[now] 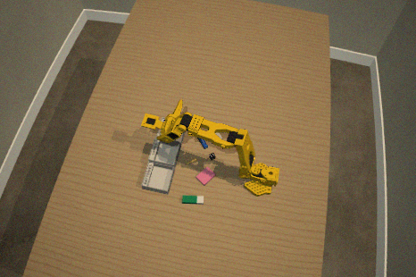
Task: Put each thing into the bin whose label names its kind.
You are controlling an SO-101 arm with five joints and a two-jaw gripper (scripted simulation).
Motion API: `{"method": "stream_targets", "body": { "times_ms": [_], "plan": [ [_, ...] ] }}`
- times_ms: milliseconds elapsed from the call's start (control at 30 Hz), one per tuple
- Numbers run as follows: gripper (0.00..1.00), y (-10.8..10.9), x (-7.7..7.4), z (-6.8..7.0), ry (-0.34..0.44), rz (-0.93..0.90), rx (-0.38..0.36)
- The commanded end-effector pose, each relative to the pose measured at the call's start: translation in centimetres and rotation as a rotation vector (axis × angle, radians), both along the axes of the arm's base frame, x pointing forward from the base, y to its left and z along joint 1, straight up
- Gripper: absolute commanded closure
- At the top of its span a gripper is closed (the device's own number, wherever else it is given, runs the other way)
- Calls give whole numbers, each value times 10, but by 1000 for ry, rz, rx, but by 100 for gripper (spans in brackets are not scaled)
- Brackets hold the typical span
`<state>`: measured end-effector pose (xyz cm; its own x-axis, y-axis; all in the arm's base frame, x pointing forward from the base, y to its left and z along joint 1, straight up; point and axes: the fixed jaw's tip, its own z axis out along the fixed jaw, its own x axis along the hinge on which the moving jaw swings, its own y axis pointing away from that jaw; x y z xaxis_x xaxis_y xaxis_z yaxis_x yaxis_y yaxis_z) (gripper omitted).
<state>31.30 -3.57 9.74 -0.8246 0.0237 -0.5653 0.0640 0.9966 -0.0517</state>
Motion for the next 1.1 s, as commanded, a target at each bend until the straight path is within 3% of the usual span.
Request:
{"method": "stream_targets", "body": {
  "times_ms": [0, 1067],
  "plan": [
    [0, 11, 5, 17, -30, 5, 21],
    [0, 22, 3, 18, -11, 17, 36]
  ]
}}
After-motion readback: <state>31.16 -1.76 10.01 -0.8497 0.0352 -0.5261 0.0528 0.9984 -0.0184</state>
